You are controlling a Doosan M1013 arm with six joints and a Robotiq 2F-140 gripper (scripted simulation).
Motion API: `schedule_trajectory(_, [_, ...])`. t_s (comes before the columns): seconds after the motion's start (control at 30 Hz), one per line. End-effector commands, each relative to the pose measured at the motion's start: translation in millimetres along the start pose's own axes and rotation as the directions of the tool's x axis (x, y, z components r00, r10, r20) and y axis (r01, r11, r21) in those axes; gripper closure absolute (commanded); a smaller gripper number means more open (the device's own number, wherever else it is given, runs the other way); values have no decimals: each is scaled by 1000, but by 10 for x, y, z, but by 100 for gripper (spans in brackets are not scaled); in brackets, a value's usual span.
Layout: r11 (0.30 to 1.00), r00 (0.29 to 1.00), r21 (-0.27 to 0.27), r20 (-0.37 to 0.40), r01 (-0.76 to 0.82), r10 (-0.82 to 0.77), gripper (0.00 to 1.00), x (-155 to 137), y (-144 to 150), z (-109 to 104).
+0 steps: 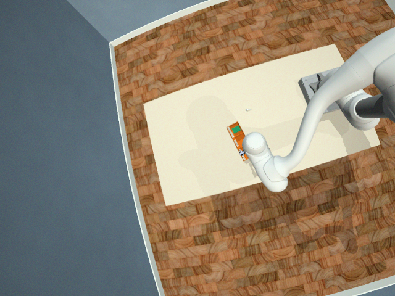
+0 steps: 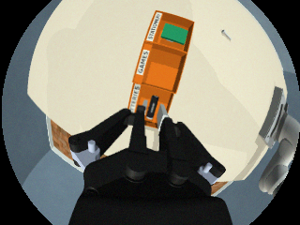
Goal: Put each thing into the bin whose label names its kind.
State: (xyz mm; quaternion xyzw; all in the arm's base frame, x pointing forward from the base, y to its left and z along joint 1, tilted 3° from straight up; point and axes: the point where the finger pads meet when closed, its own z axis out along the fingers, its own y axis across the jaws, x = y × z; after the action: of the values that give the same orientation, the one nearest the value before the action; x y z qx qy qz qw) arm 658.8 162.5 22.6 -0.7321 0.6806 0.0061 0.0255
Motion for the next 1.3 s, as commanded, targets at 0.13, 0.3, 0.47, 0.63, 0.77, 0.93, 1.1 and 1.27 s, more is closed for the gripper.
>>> schedule_trajectory(0.13, [1000, 1000, 0, 0, 0, 0, 83, 0, 0, -1])
schedule_trajectory(0.3, [1000, 1000, 0, 0, 0, 0, 83, 0, 0, -1])
schedule_trajectory(0.47, [1000, 1000, 0, 0, 0, 0, 83, 0, 0, -1])
schedule_trajectory(0.63, [1000, 1000, 0, 0, 0, 0, 83, 0, 0, -68])
schedule_trajectory(0.77, [1000, 1000, 0, 0, 0, 0, 83, 0, 0, -108])
schedule_trajectory(0.93, [1000, 1000, 0, 0, 0, 0, 83, 0, 0, -161])
schedule_trajectory(1.1, [1000, 1000, 0, 0, 0, 0, 83, 0, 0, -228])
schedule_trajectory(1.27, [1000, 1000, 0, 0, 0, 0, 83, 0, 0, -331])
